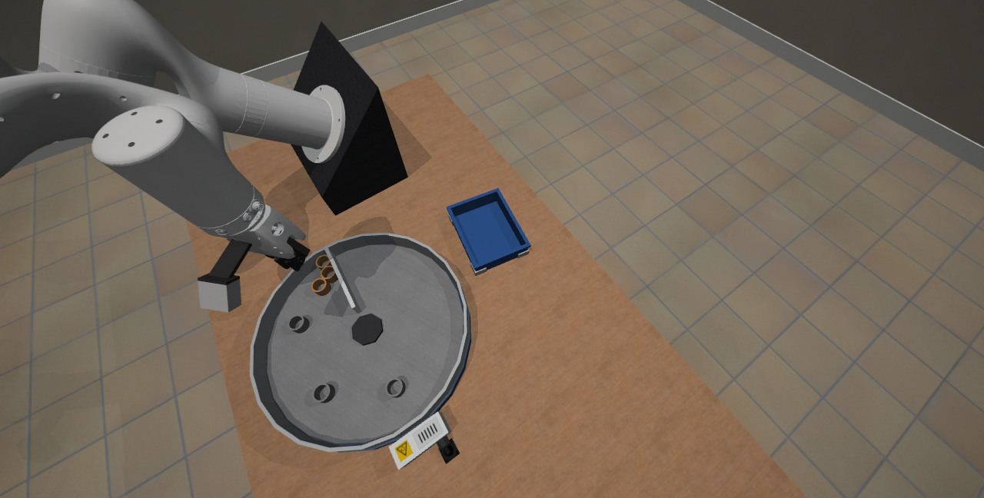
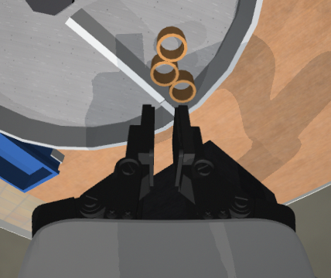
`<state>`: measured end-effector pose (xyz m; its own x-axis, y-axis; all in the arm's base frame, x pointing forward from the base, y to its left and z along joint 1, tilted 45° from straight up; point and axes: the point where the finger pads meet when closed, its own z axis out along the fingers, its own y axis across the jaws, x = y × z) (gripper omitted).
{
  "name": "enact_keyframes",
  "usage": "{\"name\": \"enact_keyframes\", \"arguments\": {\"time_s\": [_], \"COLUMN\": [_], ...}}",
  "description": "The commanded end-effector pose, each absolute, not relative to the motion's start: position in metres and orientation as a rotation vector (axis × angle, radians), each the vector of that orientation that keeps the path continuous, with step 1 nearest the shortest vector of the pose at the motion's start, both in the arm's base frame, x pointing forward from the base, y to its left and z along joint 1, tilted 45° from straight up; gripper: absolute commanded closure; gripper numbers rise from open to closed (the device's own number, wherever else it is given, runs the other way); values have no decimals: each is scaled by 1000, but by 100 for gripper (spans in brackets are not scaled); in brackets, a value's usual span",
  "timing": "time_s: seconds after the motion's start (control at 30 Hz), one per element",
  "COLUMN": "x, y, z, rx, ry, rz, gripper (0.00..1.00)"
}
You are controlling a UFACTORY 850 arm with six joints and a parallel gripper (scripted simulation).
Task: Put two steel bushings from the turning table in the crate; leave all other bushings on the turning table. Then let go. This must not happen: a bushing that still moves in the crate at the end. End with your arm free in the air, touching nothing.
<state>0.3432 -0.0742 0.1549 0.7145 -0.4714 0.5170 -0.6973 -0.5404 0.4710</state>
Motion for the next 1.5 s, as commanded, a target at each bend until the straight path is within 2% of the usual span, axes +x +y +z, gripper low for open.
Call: {"name": "enact_keyframes", "arguments": {"time_s": [0.0,1.47], "x": [344,344], "y": [-74,-74], "z": [155,155], "rx": [2244,2244], "ry": [-883,-883], "rz": [435,435], "gripper": [87,87]}}
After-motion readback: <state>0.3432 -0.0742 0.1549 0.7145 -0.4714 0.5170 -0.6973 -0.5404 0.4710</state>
